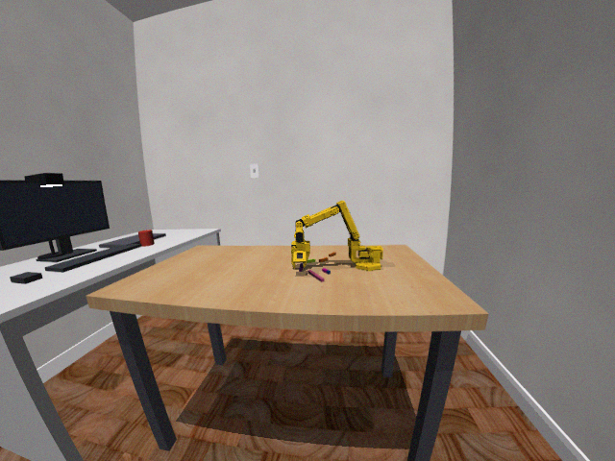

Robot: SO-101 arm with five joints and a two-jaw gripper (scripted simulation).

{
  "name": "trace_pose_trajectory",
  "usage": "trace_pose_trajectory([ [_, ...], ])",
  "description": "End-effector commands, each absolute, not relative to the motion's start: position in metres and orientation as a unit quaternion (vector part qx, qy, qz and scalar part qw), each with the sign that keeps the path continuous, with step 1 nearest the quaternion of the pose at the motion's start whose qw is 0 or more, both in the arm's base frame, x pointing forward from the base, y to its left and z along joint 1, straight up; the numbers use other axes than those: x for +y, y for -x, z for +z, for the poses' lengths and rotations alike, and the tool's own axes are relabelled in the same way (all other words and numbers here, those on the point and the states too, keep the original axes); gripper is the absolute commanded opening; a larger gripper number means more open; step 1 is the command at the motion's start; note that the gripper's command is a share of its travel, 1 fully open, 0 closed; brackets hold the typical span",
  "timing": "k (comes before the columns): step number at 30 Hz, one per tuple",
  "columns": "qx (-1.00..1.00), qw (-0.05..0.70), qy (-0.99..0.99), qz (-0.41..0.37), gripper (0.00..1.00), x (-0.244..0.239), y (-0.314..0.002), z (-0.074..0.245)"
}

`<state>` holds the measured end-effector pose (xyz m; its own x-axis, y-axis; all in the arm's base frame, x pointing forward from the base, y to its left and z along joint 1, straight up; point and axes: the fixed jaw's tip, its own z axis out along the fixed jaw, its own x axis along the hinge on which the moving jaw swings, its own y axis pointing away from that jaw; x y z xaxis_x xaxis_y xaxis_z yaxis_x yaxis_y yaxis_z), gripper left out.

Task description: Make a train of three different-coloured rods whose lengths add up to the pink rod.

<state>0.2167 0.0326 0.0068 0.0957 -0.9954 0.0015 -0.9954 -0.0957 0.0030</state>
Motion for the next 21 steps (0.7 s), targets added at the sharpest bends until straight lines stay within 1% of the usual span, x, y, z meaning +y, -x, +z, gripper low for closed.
trace_pose_trajectory([
  [1,-0.676,-0.034,-0.736,0.028,0.18,0.0336,-0.229,0.0219],
  [10,-0.676,-0.034,-0.736,0.028,0.16,0.0336,-0.229,0.0219],
  [21,-0.676,-0.034,-0.736,0.028,0.08,0.0336,-0.229,0.0219],
])
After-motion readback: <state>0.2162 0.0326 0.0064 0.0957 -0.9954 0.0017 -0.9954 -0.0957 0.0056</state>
